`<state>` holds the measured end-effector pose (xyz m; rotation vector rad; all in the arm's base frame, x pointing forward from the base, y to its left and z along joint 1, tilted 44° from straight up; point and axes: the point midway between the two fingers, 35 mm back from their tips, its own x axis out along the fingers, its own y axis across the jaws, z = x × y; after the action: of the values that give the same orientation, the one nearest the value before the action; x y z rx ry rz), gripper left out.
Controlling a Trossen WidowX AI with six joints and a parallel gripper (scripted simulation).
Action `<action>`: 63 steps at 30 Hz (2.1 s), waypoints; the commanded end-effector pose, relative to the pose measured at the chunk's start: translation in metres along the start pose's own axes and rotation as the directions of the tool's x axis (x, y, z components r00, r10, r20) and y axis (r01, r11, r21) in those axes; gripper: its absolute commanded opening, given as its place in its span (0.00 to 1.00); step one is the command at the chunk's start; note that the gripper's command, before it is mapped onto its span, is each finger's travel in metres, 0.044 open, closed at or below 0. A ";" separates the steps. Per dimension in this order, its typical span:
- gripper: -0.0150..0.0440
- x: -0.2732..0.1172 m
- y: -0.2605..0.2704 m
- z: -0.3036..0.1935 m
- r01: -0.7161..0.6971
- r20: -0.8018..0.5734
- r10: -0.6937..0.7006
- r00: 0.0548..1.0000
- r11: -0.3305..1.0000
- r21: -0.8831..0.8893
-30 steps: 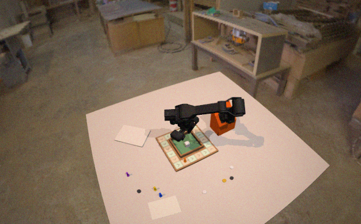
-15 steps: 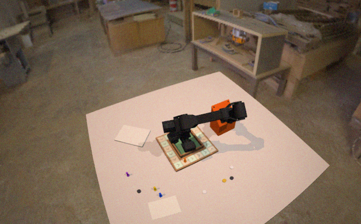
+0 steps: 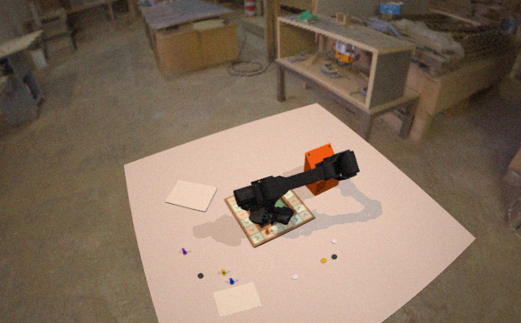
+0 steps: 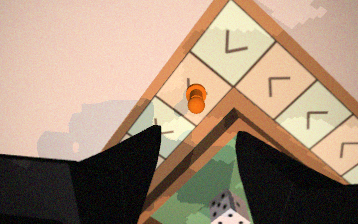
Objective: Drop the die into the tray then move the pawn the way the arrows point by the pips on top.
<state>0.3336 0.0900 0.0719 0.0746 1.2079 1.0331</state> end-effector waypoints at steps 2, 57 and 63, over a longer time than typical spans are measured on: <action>0.59 -0.002 0.001 0.003 0.002 0.009 -0.002 1.000 0.999 -0.033; 0.25 0.045 -0.001 0.005 0.003 0.009 -0.003 1.000 0.999 -0.033; 0.25 0.003 -0.006 0.006 0.009 0.005 -0.009 1.000 0.999 -0.033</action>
<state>0.3374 0.1083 0.0522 0.0563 1.1997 1.0529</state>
